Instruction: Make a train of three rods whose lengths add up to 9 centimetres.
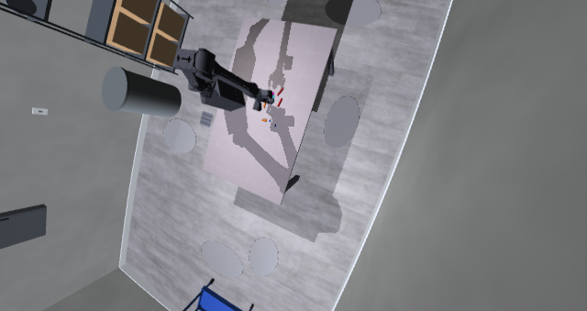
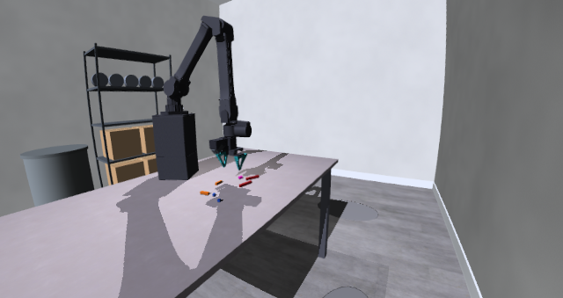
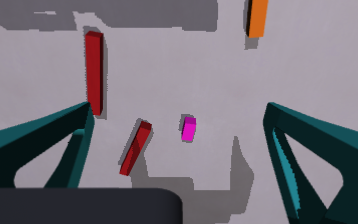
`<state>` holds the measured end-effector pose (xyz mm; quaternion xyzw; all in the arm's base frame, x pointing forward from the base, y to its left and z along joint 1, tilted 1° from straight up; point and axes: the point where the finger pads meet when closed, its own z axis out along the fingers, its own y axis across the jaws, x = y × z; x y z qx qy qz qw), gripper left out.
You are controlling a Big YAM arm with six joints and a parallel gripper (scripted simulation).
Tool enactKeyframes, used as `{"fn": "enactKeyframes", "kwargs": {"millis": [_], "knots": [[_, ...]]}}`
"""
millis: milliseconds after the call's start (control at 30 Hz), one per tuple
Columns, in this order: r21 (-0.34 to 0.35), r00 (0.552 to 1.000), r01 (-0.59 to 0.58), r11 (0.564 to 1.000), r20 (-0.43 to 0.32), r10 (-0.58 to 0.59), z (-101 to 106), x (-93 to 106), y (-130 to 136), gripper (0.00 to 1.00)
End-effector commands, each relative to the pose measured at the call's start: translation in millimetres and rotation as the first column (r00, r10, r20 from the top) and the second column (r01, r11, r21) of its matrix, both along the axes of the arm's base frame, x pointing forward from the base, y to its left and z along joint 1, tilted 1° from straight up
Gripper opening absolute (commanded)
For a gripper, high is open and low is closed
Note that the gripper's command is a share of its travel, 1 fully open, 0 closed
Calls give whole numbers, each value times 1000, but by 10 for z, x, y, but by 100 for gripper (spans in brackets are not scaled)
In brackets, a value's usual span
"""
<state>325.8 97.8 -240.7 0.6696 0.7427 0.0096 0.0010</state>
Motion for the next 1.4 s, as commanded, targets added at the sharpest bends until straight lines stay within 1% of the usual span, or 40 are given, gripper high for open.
{"fn": "enactKeyframes", "kwargs": {"millis": [0,133,200,233,367,400,467,500,533,600,733,767,833,1367], "knots": [[2,1000,12,1000,17,-12,21,68,9,100],[2,1000,12,1000,17,-12,21,68,9,100],[-3,1000,2,1000,1,-2,-2,60,74,100],[-6,1000,2,1000,-6,-2,-28,86,122,100],[-4,1000,2,1000,-1,-2,-13,362,455,100],[2,1000,2,1000,13,-2,45,437,508,100],[2,1000,2,1000,13,-2,45,437,508,100],[11,999,2,1000,36,-3,141,525,547,100],[0,1000,25,1000,9,-25,90,406,404,100],[-12,999,25,1000,-21,-25,-25,296,362,100],[-11,1000,22,1000,-17,-22,-20,302,378,100],[-7,1000,20,1000,-7,-21,2,345,399,100],[-4,1000,18,1000,-1,-18,18,370,409,100],[-4,1000,17,1000,-1,-17,18,370,409,100]]}}
